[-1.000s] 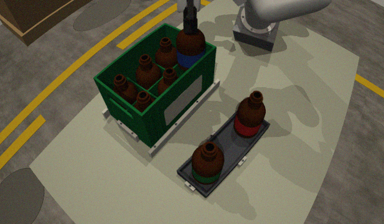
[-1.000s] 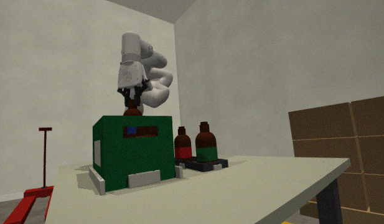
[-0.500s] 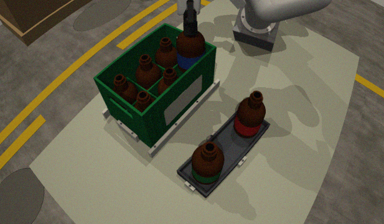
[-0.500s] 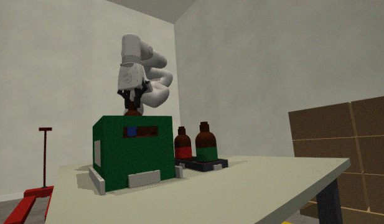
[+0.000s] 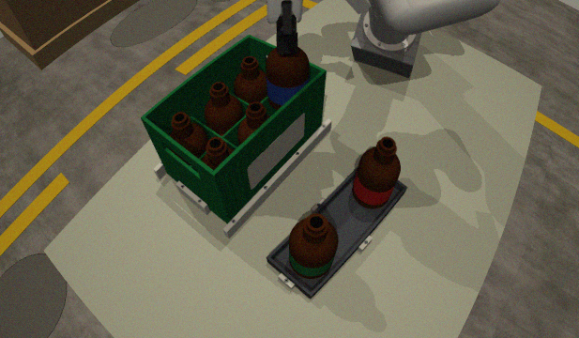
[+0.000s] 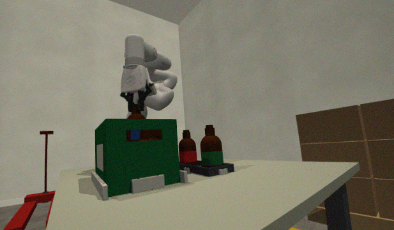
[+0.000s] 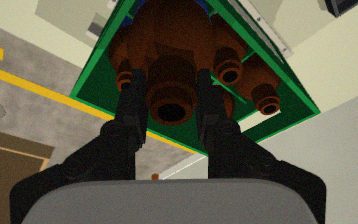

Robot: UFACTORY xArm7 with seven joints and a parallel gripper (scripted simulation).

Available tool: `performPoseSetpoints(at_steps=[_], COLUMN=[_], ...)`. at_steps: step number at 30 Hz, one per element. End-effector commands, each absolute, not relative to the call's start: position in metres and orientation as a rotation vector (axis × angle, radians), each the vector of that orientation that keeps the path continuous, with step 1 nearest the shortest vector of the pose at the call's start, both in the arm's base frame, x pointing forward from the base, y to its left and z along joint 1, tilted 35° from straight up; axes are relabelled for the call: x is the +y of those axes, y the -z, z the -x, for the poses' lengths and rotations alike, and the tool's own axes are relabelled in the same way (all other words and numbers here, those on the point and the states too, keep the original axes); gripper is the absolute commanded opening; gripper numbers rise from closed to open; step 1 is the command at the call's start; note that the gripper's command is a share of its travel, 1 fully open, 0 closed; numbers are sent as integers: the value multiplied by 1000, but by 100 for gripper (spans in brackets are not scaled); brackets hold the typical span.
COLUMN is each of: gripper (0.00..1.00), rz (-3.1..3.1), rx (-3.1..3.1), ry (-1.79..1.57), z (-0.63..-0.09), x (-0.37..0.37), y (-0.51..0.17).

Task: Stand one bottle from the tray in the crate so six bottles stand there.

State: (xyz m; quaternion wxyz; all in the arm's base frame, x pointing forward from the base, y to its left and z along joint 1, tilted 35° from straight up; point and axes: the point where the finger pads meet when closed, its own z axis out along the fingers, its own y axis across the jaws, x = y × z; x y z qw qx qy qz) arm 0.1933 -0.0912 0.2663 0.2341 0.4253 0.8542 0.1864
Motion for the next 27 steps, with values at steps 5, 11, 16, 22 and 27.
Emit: performPoseSetpoints(at_steps=[5,11,16,22,27], gripper=[0,0,0,0,0], rz=[-1166,-1166,-1166,-1166,-1166], rx=[2342,2342,2342,2342,2342], ry=[-510,-510,-510,-510,-510], z=[-194,-194,-196,-199,-201], x=[-92,-92,-91,-91,-90], y=[-267,-266,-263,-260,-256])
